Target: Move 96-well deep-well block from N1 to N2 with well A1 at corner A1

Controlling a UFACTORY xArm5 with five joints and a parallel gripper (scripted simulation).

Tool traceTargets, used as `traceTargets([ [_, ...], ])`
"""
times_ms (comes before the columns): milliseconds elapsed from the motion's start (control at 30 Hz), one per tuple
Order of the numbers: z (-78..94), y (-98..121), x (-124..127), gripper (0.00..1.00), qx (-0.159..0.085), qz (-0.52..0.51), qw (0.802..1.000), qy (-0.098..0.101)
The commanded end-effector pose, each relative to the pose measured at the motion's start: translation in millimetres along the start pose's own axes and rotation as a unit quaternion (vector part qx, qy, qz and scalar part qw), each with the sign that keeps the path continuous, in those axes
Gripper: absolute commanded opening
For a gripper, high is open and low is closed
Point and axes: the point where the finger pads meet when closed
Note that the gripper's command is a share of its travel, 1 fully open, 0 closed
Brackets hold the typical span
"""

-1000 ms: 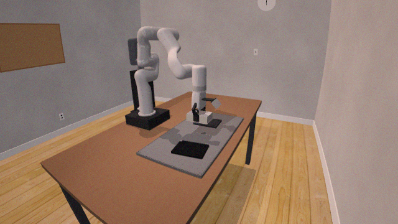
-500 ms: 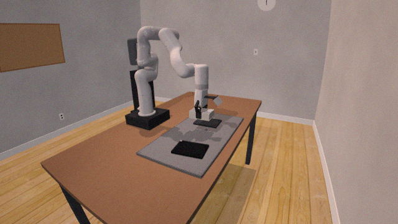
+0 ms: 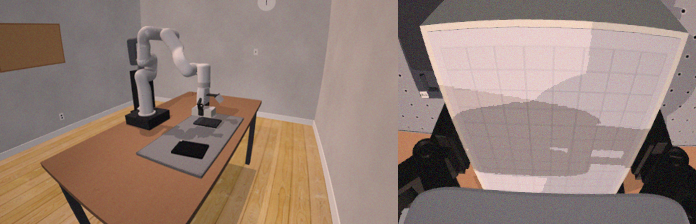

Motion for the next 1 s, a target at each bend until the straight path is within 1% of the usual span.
traceTargets([
  [0,-1.5,-2,-9,0.0,0.002,0.001,1.0,0.0],
  [433,-2.3,-7,-52,0.0,0.003,0.001,1.0,0.001],
  [500,-2.3,-7,-52,0.0,0.003,0.001,1.0,0.001],
  [900,-3.0,-11,-92,0.0,0.004,0.001,1.0,0.002],
  [967,-3.0,-11,-95,0.0,0.004,0.001,1.0,0.002],
])
Point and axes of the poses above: the point where the finger pads meet when closed, its own z axis out along the fingers, its own x axis across the jaws, y = z × x, and after that the axes turned 13 degrees about -z, right-handed
